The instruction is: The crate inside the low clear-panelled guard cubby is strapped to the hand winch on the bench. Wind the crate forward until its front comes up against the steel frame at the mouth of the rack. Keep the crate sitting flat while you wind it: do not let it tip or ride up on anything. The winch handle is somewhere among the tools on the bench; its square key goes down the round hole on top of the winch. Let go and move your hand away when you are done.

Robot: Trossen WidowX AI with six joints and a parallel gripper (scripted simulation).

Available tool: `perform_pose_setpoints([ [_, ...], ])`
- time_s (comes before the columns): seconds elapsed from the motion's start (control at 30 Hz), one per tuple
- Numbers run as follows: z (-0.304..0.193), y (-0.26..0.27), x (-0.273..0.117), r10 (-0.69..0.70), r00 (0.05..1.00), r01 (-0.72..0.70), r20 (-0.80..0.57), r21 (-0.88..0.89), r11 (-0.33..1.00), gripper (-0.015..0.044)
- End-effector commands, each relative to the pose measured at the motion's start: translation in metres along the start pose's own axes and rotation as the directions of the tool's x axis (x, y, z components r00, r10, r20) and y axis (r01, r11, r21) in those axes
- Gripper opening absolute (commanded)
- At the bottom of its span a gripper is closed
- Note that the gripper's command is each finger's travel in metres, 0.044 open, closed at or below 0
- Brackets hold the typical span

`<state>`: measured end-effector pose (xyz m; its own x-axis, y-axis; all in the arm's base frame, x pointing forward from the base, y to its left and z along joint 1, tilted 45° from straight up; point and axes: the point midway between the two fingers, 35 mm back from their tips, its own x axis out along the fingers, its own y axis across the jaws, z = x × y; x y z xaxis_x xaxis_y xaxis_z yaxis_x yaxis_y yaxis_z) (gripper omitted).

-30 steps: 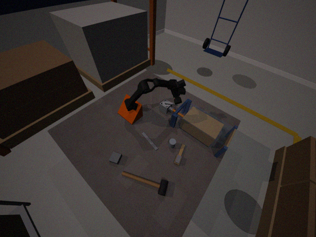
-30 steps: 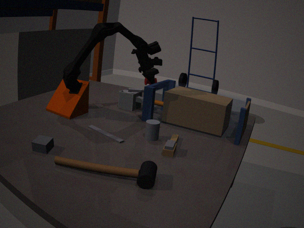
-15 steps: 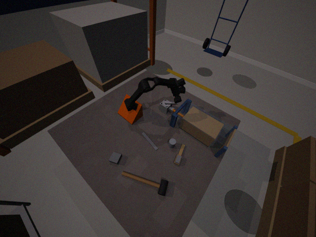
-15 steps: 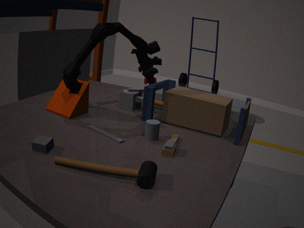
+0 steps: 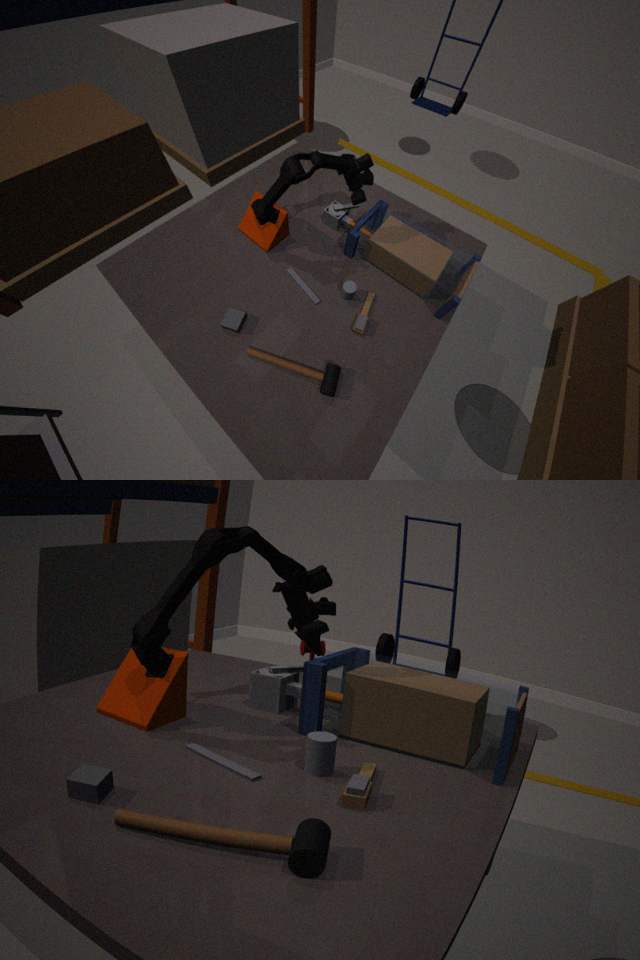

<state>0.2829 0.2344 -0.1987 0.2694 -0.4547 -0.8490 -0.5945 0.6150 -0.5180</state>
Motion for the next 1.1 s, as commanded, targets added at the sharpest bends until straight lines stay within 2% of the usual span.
perform_pose_setpoints([
  [0.0, -0.007, 0.016, -0.001, 0.025, 1.000, -0.026, -0.013, -0.012, 1.000, 0.0000],
  [1.07, -0.028, 0.053, -0.013, 0.030, 0.999, -0.030, -0.014, -0.013, 0.999, 0.0000],
])
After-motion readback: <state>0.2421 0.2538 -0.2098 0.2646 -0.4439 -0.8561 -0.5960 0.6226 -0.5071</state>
